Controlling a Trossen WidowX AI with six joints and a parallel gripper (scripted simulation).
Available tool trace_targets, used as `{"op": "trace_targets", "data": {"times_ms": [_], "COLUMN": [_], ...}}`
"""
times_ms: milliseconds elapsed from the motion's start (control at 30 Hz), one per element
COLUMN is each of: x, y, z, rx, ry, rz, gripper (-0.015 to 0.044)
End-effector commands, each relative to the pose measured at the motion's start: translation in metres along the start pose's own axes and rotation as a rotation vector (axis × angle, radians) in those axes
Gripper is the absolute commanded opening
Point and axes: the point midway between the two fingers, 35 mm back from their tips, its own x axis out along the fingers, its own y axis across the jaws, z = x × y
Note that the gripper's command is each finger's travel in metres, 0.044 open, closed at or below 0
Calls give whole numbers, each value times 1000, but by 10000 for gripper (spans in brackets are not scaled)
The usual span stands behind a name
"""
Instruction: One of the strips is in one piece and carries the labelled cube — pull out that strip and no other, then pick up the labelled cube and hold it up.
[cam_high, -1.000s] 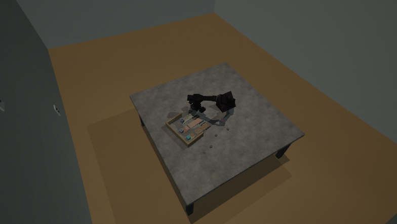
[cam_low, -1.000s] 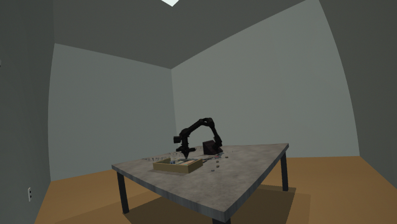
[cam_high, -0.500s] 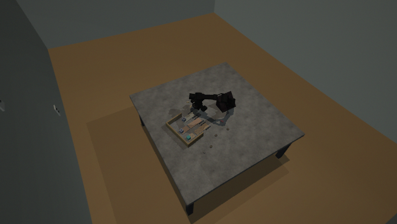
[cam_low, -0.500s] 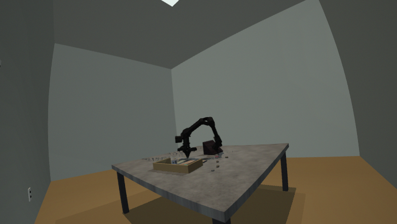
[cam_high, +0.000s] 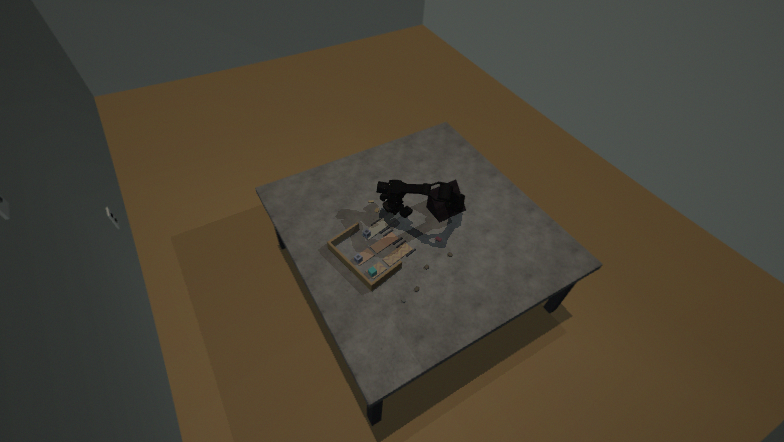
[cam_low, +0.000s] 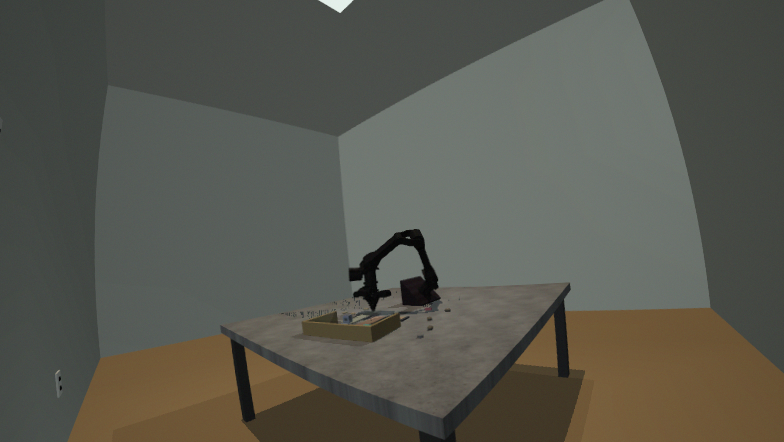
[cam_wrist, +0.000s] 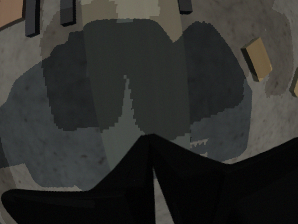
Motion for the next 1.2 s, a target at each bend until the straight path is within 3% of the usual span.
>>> {"op": "trace_targets", "data": {"times_ms": [0,1167], "x": [4,4], "y": [2,3], "z": [-13,-52], "rx": [5,7], "ry": [22,23], "rz": [7,7], "gripper": [0,0]}}
